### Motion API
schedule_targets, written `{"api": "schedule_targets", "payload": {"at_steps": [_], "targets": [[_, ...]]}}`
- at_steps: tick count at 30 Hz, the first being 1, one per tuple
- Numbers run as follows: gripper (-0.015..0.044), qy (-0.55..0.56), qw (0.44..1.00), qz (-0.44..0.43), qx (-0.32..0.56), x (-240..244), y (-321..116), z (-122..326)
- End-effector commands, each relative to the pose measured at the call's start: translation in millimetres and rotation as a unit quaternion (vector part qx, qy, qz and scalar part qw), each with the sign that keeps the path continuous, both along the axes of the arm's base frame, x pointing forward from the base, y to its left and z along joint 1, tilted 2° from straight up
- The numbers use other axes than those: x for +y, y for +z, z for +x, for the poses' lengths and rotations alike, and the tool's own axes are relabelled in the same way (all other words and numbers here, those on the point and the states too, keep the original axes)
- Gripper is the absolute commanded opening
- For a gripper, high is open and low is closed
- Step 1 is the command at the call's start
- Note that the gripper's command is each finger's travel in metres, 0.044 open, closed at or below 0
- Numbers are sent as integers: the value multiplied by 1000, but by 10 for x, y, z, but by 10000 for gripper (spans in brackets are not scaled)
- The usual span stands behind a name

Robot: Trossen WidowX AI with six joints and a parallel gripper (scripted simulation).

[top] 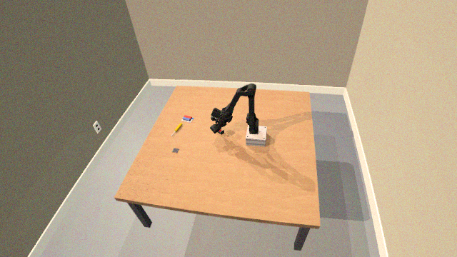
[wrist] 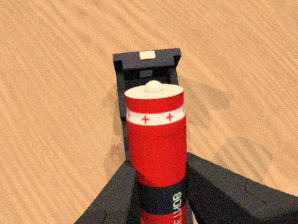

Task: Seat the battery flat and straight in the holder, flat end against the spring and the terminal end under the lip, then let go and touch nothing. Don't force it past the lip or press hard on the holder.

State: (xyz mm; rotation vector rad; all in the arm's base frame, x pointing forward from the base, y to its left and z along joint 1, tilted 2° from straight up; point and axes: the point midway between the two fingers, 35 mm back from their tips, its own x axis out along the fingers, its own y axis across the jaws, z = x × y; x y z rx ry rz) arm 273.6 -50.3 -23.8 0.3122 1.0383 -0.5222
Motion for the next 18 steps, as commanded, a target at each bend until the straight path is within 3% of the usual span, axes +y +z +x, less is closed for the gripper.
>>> {"api": "schedule_targets", "payload": {"at_steps": [1, 18], "targets": [[65, 4, 1000, 7, 20, 5, -45, -23], [65, 5, 997, 30, 65, -17, -82, 30]]}}
